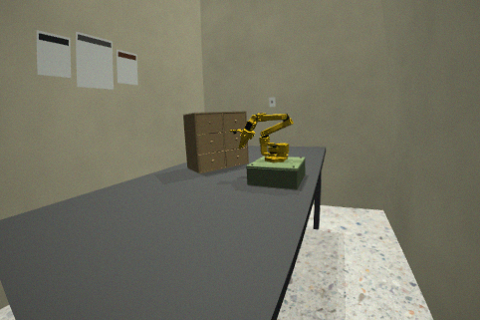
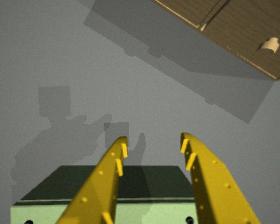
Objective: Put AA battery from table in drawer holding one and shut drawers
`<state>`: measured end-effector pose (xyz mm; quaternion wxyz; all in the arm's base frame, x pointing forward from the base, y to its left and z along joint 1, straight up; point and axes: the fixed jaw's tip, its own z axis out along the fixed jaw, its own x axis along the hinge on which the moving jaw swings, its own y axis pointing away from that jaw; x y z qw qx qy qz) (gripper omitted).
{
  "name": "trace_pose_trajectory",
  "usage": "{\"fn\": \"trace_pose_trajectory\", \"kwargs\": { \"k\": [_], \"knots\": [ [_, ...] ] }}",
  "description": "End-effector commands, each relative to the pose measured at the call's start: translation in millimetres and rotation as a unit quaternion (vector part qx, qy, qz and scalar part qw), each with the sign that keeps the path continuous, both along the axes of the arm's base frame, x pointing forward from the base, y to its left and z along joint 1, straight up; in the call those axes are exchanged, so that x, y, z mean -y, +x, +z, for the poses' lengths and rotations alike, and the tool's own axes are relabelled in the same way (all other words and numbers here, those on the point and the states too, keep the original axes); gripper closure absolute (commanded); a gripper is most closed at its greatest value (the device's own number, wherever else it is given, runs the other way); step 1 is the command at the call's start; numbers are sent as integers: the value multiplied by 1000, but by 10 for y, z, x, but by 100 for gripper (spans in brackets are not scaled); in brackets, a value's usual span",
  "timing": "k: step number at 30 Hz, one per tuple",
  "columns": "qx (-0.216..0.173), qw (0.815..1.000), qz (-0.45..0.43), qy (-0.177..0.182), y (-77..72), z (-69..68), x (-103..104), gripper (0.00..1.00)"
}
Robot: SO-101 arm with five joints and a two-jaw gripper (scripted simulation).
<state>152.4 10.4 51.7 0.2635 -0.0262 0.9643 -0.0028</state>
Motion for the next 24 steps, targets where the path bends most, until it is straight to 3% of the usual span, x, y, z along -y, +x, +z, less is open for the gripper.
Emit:
{"fn": "trace_pose_trajectory", "kwargs": {
  "k": [1, 8, 16, 18, 22, 24],
  "knots": [
    [-6, 1000, -1, -2, -26, -25, 13, 79],
    [-101, 992, -74, 4, -111, -95, 230, 74],
    [-207, 966, -154, 29, -231, -178, 449, 69],
    [-207, 966, -154, 29, -231, -178, 449, 69],
    [-258, 946, -192, 48, -300, -224, 546, 67],
    [-259, 945, -193, 48, -302, -225, 548, 66]
  ]
}}
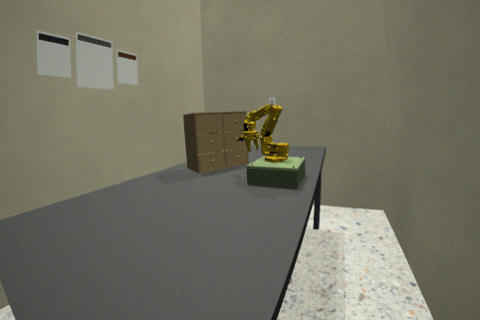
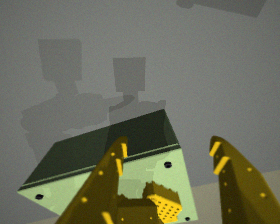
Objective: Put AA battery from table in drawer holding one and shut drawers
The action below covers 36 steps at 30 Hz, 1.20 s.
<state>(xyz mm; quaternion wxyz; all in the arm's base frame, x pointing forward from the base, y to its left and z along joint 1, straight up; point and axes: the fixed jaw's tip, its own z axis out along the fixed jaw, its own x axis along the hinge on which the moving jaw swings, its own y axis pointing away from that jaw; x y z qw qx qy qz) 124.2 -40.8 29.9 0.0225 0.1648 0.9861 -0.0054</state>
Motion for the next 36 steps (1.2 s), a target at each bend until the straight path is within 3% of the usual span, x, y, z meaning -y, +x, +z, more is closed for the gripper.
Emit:
{"fn": "trace_pose_trajectory", "kwargs": {
  "k": [1, 9, 36],
  "knots": [
    [-21, 1000, -9, 9, -21, -7, 36, 65],
    [-21, 1000, -9, 9, -21, -7, 36, 60],
    [-21, 1000, -9, 9, -21, -7, 36, 60]
  ]
}}
